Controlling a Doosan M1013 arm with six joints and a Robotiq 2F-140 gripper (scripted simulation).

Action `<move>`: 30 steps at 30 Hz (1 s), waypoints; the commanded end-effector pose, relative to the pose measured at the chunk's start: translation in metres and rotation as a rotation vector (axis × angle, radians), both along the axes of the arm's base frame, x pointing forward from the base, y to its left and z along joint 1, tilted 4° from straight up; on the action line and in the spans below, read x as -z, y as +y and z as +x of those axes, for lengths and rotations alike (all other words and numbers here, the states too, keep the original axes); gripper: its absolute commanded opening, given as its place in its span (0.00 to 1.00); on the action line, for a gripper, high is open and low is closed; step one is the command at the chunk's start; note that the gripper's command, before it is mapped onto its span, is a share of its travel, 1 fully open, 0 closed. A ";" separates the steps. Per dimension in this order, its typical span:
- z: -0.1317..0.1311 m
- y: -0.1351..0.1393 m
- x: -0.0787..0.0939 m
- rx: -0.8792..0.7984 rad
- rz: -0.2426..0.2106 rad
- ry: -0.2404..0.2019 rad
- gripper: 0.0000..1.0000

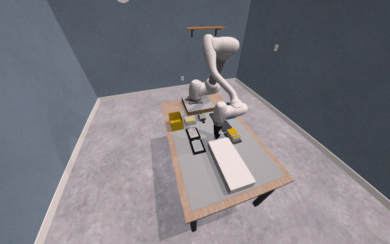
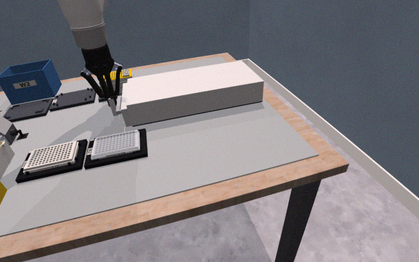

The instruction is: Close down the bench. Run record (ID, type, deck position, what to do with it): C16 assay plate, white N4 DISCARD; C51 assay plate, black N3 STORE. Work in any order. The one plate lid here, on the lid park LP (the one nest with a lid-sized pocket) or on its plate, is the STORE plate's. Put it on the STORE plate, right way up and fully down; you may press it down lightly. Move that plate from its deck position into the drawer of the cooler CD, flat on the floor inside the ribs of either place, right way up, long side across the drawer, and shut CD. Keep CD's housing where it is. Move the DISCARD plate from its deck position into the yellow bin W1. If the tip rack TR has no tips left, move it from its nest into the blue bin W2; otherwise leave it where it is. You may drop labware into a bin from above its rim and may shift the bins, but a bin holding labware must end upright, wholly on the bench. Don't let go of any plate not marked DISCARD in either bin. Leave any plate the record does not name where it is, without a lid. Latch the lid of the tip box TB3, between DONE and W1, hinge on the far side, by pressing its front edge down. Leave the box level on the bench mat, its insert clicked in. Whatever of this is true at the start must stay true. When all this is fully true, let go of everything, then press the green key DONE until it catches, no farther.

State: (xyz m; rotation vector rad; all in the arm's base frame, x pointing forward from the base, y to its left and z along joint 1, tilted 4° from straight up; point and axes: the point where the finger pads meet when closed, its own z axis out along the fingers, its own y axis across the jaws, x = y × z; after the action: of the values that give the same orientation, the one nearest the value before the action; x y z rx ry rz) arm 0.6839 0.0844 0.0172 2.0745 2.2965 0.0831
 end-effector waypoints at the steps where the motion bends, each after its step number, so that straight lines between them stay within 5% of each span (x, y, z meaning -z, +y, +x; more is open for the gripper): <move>1: 0.002 0.000 -0.001 0.000 0.001 -0.004 0.00; 30: -0.021 -0.002 0.001 0.000 0.001 -0.004 0.00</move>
State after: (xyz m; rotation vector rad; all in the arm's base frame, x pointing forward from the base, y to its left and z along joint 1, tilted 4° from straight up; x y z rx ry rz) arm 0.6663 0.0826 0.0163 2.0729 2.2946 0.0870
